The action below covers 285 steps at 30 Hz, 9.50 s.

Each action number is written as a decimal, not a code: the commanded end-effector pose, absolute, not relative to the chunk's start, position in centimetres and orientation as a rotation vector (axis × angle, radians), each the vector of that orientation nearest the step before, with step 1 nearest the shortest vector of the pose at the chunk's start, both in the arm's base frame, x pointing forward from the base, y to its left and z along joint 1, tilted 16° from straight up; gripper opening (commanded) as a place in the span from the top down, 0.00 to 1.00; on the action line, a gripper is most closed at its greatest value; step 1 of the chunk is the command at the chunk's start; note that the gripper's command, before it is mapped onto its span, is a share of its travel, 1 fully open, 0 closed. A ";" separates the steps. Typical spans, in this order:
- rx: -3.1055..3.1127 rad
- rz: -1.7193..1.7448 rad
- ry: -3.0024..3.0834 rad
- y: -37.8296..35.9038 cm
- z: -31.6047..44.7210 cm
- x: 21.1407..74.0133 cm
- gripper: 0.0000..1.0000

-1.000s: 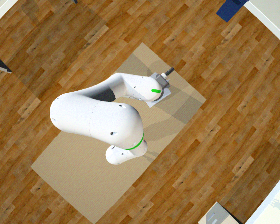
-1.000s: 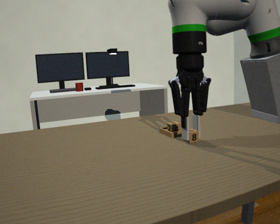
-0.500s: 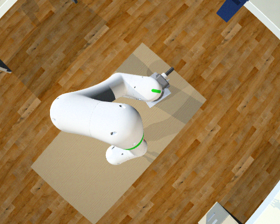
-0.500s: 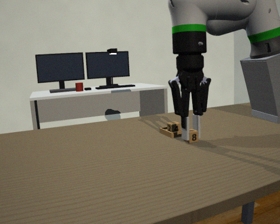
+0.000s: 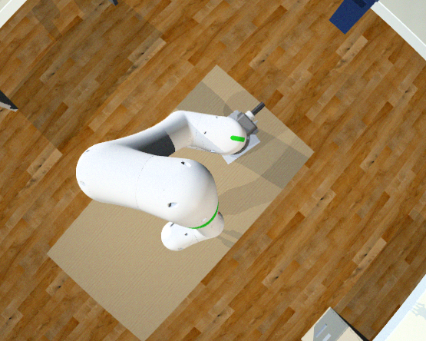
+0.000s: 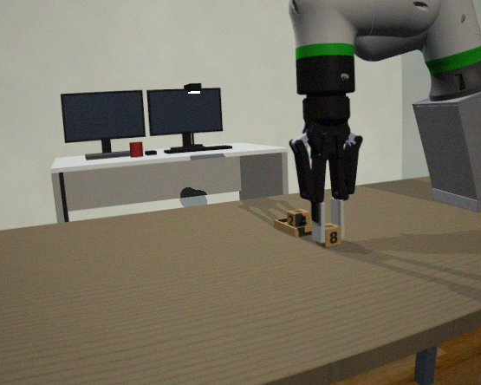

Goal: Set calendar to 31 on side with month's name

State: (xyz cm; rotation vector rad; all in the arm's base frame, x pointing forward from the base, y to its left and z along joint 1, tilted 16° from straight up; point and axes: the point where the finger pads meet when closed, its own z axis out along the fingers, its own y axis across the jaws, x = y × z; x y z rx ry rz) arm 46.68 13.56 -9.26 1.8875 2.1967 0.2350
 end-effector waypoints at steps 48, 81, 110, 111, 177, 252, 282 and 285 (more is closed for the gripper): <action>1.887 0.235 2.196 13.6 -9.4 46.7 0.83; 1.887 0.235 2.196 13.6 -9.4 46.7 0.83; 1.887 0.235 2.196 13.6 -9.4 46.7 0.71; 1.887 0.235 2.196 13.6 -9.4 46.7 0.71; 1.864 0.232 2.215 13.8 -1.5 44.4 0.71; 1.864 0.232 2.214 13.7 -5.3 45.5 0.71; 1.864 0.232 2.214 13.7 -6.5 45.9 0.71; 1.864 0.232 2.214 13.7 -6.5 45.9 0.71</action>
